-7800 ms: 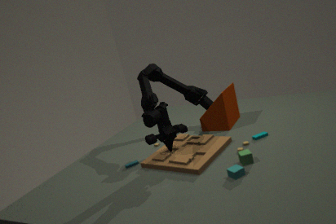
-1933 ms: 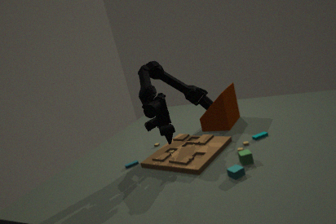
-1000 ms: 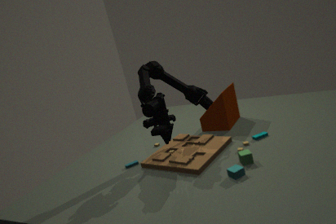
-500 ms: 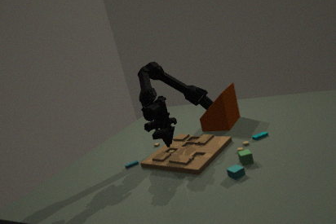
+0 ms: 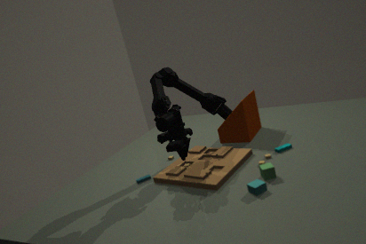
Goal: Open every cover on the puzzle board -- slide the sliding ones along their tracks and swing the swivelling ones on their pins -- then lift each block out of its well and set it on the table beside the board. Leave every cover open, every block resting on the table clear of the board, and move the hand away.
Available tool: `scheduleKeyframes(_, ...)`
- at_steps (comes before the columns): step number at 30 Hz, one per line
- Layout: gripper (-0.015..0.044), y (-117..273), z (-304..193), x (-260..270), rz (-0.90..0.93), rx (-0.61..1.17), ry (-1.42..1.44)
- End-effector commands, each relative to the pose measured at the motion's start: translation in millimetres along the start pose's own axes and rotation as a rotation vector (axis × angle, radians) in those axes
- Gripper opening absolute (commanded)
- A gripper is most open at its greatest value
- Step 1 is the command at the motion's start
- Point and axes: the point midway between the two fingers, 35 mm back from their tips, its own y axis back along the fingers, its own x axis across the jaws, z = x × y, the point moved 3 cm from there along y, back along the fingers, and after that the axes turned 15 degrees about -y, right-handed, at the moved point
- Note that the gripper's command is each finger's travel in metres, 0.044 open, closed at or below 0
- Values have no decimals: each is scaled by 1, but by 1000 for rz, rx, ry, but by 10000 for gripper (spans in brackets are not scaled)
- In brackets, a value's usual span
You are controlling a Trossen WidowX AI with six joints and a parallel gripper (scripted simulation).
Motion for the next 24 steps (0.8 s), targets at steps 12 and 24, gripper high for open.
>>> scheduleKeyframes(12, 144, 0, -1, 1, 1, -2, 6)
scheduleKeyframes(24, 144, -3, -1, 1, 1, -2, 6)
